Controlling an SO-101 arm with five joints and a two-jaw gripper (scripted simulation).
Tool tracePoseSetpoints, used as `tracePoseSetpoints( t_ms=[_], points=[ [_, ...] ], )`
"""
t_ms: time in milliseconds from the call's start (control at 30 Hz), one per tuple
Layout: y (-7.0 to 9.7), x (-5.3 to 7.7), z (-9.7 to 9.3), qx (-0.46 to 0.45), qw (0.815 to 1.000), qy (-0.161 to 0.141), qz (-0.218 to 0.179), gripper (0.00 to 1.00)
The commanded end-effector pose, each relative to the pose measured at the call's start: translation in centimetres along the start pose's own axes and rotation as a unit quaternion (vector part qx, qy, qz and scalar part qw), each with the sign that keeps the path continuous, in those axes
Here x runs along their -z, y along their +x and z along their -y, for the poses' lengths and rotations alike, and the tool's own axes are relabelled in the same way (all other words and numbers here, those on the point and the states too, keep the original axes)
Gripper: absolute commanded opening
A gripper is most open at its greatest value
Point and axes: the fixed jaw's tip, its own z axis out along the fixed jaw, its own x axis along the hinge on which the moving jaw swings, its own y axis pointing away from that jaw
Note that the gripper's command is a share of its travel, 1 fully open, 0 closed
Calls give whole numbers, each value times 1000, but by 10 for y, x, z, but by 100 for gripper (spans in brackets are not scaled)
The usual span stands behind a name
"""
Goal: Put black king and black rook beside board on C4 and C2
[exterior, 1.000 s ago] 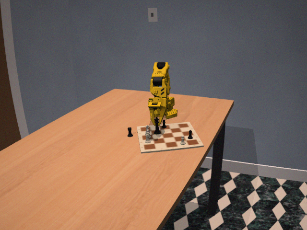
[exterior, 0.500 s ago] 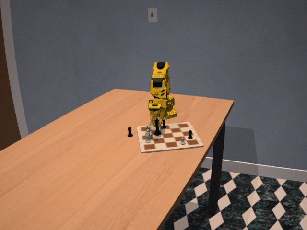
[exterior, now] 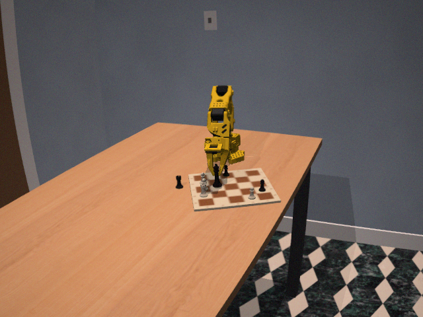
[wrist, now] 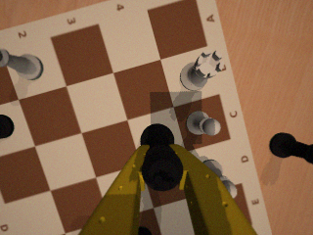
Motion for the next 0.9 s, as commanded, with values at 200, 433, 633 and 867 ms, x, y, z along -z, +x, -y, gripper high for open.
tracePoseSetpoints(
  t_ms=[200,433,633,867],
  points=[
    [-1,2,-1,7,1000,-2,0,0],
    [-5,3,-1,6,1000,-2,0,0],
    [-7,4,-1,6,1000,-2,1,0],
    [-7,4,-1,6,1000,-2,1,0]
  ],
)
